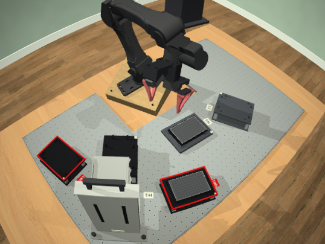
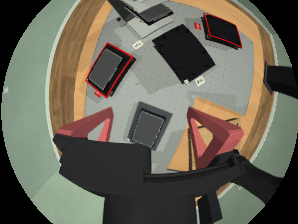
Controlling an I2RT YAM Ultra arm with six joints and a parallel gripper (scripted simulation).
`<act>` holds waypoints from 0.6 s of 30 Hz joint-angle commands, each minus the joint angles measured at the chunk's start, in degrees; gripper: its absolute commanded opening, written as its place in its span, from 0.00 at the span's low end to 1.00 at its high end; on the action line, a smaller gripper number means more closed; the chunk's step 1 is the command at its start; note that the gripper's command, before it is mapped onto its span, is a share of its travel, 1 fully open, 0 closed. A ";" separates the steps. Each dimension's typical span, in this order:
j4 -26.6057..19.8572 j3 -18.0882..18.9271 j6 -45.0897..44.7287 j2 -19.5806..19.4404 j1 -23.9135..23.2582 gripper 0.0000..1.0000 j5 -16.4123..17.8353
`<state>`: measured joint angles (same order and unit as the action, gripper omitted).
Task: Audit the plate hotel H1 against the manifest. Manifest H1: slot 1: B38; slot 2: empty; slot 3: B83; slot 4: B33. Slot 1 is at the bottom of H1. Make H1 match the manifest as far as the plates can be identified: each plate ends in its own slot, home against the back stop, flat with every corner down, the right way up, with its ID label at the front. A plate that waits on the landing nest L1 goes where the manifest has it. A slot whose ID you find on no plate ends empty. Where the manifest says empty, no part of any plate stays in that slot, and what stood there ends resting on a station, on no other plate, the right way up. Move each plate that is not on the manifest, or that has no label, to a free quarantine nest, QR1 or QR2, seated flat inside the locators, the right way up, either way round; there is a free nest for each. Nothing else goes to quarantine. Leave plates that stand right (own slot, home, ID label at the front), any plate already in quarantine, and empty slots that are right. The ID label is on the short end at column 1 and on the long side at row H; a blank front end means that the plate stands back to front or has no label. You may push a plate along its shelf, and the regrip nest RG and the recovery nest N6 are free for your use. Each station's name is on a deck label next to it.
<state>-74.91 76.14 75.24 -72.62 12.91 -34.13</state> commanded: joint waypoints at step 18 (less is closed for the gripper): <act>14.29 -12.33 -14.17 8.75 6.07 1.00 -12.61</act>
<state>-63.59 64.58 64.53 -64.99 18.20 -43.94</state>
